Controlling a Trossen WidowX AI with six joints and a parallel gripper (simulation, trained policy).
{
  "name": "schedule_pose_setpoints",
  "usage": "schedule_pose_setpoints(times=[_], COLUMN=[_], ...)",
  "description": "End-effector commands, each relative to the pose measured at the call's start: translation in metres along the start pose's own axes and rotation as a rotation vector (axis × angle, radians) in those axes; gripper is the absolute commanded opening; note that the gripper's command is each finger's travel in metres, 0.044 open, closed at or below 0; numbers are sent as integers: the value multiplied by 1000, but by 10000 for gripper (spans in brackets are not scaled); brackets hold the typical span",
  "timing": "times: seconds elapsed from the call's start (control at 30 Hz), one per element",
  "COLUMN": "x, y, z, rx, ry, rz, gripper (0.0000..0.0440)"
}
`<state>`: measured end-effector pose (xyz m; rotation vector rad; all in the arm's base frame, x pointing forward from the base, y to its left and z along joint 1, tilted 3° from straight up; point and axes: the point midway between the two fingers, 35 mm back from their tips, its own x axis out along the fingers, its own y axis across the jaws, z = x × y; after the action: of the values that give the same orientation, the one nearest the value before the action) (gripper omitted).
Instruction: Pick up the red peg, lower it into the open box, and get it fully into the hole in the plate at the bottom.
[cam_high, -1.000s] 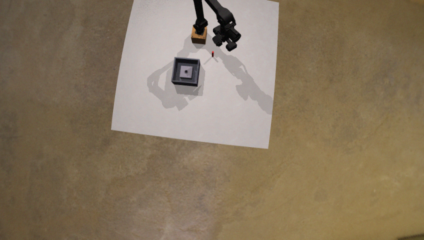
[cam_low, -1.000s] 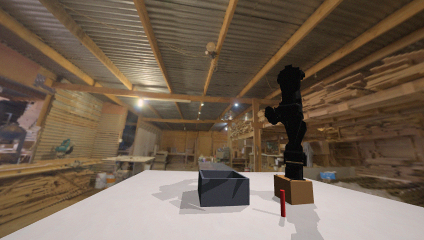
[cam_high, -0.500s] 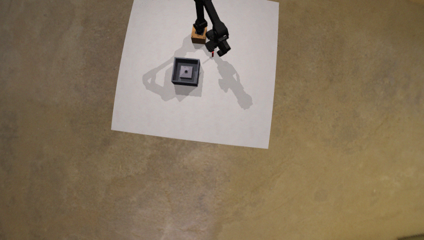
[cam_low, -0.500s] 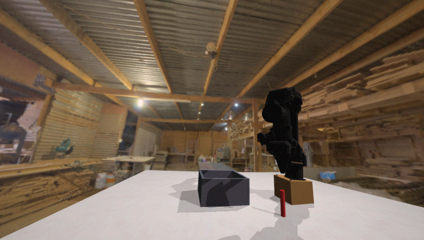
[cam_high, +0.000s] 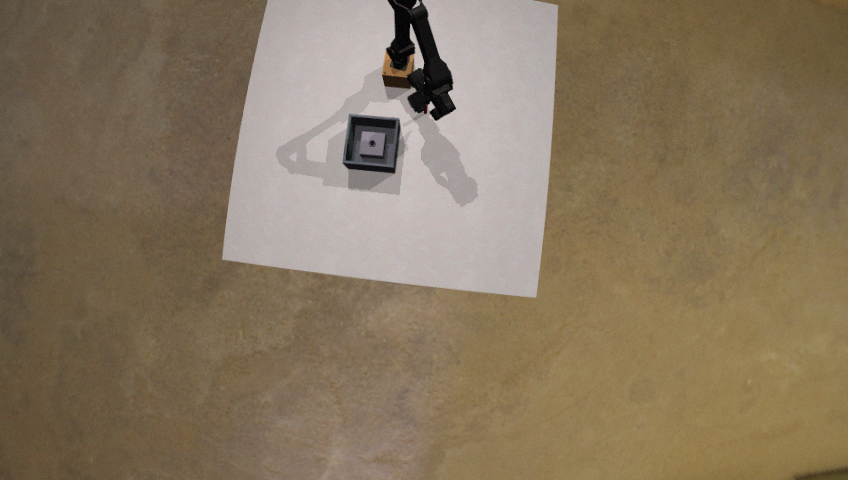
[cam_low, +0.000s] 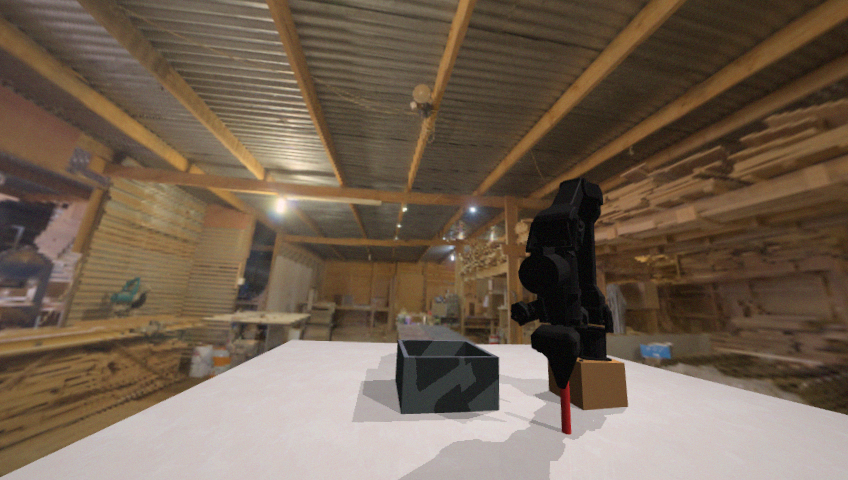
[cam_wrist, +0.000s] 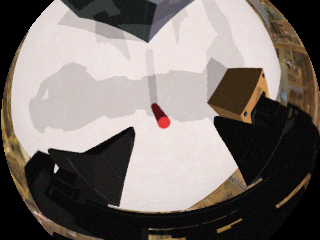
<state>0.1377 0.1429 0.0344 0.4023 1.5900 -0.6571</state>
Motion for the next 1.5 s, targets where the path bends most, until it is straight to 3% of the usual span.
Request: schedule_pose_setpoints(times=[0.0, 0.3, 0.4, 0.83, 0.97, 1.47], x=[20, 55, 64, 86, 89, 40], y=[0, 9, 10, 8, 6, 26], z=[2, 5, 5, 4, 4, 22], rx=[-16, -45, -57, -59, -51, -56], ry=[-12, -40, -43, -25, -22, -111], rz=[-8, 21, 24, -44, -85, -61], gripper=[440, 440, 419, 87, 2, 0])
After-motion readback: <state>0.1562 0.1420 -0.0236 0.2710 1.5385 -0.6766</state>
